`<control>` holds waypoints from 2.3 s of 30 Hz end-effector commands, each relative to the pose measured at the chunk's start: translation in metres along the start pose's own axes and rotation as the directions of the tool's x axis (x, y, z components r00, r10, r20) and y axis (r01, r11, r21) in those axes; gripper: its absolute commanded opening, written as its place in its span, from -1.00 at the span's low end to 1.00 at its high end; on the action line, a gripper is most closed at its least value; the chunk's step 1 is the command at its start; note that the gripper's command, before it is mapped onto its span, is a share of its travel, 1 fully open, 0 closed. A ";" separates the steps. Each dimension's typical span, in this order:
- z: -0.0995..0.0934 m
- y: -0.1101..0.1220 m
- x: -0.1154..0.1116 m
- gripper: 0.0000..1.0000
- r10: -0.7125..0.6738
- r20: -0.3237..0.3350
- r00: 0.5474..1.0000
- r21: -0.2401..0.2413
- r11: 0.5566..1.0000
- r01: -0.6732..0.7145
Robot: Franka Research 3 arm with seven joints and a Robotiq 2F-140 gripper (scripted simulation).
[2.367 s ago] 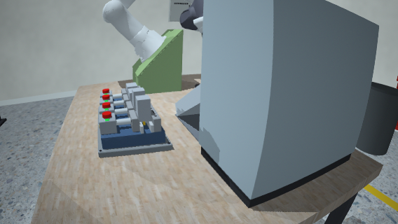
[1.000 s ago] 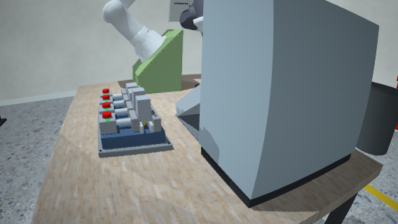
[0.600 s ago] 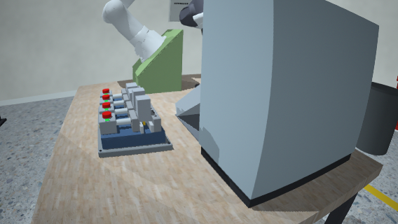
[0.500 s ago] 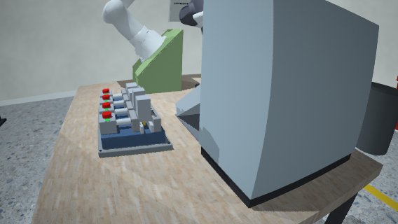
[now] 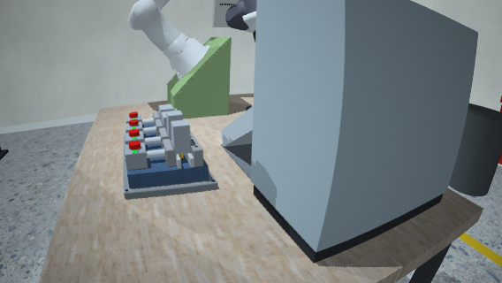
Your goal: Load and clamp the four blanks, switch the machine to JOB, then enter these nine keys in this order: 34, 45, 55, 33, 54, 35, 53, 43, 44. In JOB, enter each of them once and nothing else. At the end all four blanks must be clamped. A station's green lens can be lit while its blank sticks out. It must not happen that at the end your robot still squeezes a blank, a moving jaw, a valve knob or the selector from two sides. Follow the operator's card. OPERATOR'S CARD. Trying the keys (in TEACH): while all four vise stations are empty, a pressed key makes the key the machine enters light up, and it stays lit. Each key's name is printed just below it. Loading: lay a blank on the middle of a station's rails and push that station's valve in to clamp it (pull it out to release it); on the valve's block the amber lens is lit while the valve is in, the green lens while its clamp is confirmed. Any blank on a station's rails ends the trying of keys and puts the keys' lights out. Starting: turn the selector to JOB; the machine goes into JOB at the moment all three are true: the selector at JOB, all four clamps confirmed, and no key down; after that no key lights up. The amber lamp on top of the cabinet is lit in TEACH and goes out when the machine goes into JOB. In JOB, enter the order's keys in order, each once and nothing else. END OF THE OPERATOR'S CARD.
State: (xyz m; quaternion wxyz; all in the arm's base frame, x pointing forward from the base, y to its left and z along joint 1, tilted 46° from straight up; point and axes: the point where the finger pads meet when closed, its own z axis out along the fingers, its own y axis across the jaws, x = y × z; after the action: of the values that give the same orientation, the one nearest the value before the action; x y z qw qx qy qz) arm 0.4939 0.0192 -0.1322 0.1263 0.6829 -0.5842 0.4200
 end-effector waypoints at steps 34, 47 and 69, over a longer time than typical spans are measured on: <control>0.017 -0.067 -0.066 -1.00 0.007 -0.002 1.000 -0.003 1.000 -0.007; 0.022 -0.067 -0.066 -1.00 0.007 -0.002 1.000 -0.003 1.000 -0.007; 0.023 -0.067 -0.066 -1.00 0.007 -0.002 1.000 -0.003 1.000 -0.007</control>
State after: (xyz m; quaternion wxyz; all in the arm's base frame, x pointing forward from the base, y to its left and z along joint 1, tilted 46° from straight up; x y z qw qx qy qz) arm 0.5666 0.0689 -0.1711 0.1290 0.6817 -0.5846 0.4205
